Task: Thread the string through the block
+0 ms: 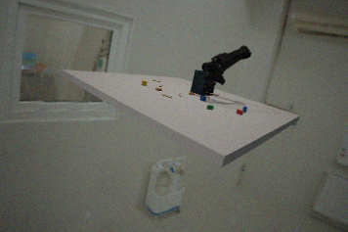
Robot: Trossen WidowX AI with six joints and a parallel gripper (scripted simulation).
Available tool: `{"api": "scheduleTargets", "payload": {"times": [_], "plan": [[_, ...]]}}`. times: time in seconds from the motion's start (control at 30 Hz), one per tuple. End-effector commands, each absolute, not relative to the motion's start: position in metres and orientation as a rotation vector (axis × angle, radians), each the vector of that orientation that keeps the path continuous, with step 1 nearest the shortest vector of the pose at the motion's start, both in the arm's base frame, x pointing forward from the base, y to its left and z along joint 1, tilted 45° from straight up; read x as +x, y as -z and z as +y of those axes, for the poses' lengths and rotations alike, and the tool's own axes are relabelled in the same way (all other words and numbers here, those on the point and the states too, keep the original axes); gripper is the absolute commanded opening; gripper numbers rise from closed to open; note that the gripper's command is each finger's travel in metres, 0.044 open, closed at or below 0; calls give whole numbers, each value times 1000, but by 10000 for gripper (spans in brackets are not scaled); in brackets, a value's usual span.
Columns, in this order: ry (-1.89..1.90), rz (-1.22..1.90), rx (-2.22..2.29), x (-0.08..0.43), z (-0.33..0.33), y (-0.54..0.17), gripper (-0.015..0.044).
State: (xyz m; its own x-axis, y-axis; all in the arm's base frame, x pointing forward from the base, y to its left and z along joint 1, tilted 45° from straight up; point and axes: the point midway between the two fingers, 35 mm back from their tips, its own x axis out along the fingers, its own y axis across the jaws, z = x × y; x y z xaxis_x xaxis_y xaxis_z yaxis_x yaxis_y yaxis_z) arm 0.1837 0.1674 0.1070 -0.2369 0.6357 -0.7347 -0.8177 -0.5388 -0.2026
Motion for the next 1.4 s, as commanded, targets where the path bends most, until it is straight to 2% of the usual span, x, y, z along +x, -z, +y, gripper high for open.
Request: {"api": "scheduleTargets", "payload": {"times": [0.0, 1.37], "plan": [[-1938, 219, -1012, 186, 165, -104, 0], [-2054, -565, -1226, 206, 121, -70, 0]]}}
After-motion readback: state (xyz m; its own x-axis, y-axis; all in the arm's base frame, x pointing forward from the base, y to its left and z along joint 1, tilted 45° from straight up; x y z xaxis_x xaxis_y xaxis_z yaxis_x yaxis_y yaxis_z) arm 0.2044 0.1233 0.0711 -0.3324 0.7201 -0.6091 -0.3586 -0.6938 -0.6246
